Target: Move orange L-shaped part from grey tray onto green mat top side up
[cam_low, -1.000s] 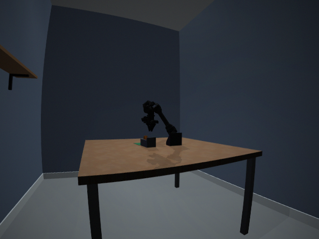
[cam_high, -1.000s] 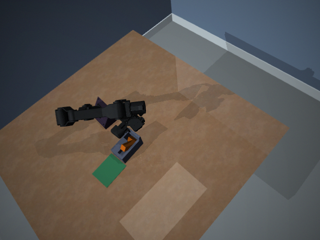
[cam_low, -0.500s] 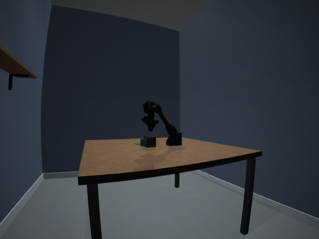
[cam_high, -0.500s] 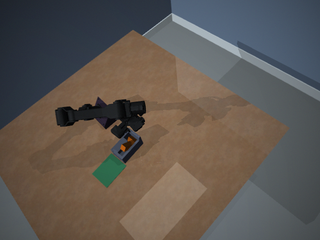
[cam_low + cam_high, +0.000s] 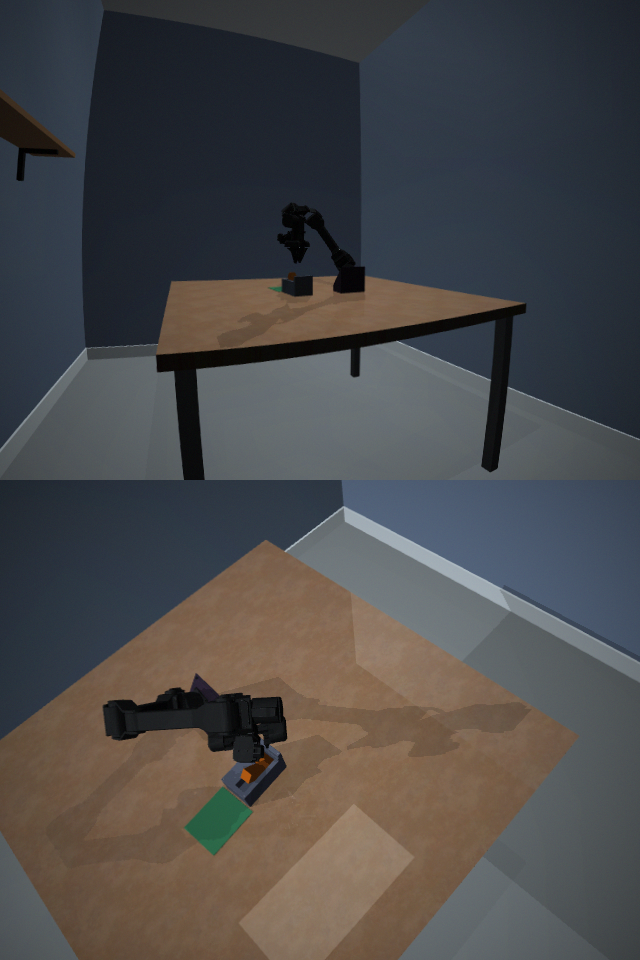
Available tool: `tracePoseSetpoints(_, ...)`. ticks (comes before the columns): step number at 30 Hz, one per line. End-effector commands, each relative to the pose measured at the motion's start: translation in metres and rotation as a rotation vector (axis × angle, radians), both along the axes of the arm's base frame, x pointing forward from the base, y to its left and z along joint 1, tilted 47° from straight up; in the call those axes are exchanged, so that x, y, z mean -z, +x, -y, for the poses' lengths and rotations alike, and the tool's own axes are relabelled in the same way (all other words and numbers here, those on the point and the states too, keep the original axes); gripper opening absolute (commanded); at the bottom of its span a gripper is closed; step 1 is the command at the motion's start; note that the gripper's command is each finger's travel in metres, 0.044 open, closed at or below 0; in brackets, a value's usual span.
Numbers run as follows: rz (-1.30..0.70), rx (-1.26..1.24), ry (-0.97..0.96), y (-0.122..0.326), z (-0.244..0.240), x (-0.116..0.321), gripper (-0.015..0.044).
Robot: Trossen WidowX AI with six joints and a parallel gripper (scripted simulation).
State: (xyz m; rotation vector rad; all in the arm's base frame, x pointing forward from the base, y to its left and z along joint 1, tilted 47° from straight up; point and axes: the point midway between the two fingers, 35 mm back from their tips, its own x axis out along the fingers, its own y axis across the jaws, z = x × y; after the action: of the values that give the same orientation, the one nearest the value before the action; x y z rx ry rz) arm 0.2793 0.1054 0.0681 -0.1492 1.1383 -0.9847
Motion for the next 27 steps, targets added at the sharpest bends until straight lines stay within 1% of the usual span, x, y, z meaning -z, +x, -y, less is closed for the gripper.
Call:
tracePoseSetpoints(1,0.460,0.448,0.032,0.009,0.023,-0.025,0.0280)
tracePoseSetpoints(3,0.560,0.545,0.038,0.010,0.028,-0.030,0.0280)
tracePoseSetpoints(4,0.573,0.557,0.039,0.010,0.028,-0.031,0.0280)
tracePoseSetpoints(14,0.573,0.557,0.039,0.010,0.029,-0.030,0.0280)
tracePoseSetpoints(21,0.574,0.557,0.039,0.012,0.049,-0.012,0.0280)
tracePoseSetpoints(27,0.574,0.557,0.039,0.012,0.053,-0.008,0.0280)
